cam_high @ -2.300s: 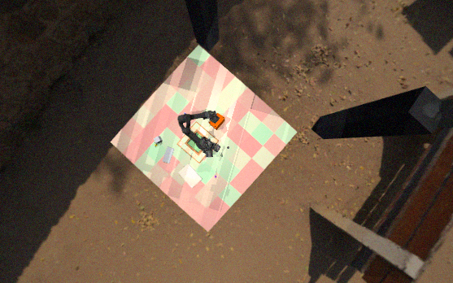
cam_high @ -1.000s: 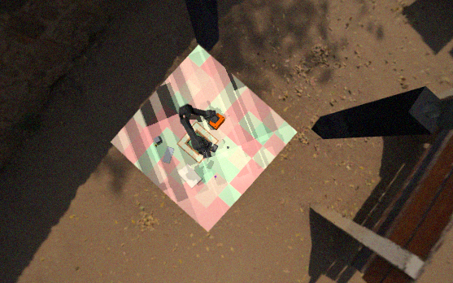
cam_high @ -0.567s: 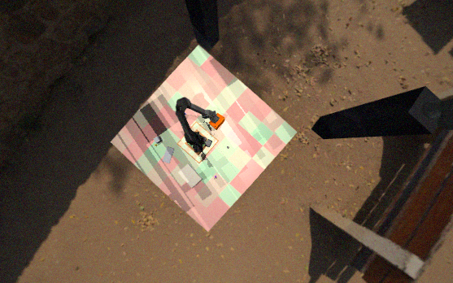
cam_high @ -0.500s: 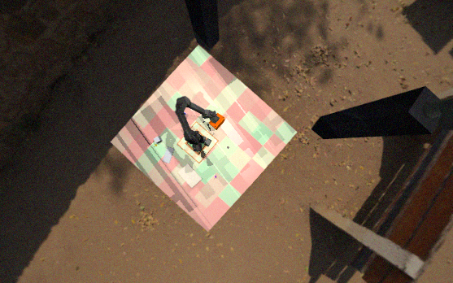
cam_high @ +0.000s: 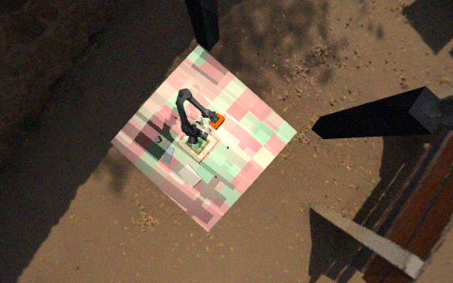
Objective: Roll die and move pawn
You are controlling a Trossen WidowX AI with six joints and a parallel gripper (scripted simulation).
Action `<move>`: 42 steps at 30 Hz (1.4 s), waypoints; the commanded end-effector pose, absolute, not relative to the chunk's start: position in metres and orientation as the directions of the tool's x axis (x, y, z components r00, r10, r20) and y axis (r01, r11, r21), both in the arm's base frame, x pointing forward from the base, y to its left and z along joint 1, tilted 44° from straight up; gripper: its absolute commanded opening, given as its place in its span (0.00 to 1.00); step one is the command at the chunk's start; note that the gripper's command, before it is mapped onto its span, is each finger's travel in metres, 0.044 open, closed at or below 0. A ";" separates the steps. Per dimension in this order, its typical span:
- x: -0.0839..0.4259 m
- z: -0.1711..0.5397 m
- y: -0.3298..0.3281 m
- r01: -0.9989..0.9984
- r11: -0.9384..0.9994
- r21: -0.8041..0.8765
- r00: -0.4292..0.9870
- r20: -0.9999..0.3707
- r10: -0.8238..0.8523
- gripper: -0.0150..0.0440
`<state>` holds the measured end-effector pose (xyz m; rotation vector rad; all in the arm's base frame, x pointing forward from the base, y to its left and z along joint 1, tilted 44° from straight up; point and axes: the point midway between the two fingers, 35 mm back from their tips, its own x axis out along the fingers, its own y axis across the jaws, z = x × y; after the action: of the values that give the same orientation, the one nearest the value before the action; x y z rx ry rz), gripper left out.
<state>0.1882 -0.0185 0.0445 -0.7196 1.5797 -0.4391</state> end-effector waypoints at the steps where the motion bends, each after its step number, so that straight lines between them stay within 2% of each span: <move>1: 0.180 0.047 -0.032 -0.194 0.725 -0.661 -0.020 -0.736 -0.677 0.25; 10: 0.157 0.051 -0.060 -0.190 0.713 -0.675 -0.027 -0.723 -0.691 0.25; 40: 0.155 0.014 -0.097 -0.190 0.711 -0.676 -0.027 -0.721 -0.693 0.25; 42: 0.156 0.016 -0.094 -0.186 0.714 -0.675 -0.025 -0.723 -0.690 0.34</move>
<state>0.1558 -0.0944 0.0156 -0.7351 1.5793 -0.4649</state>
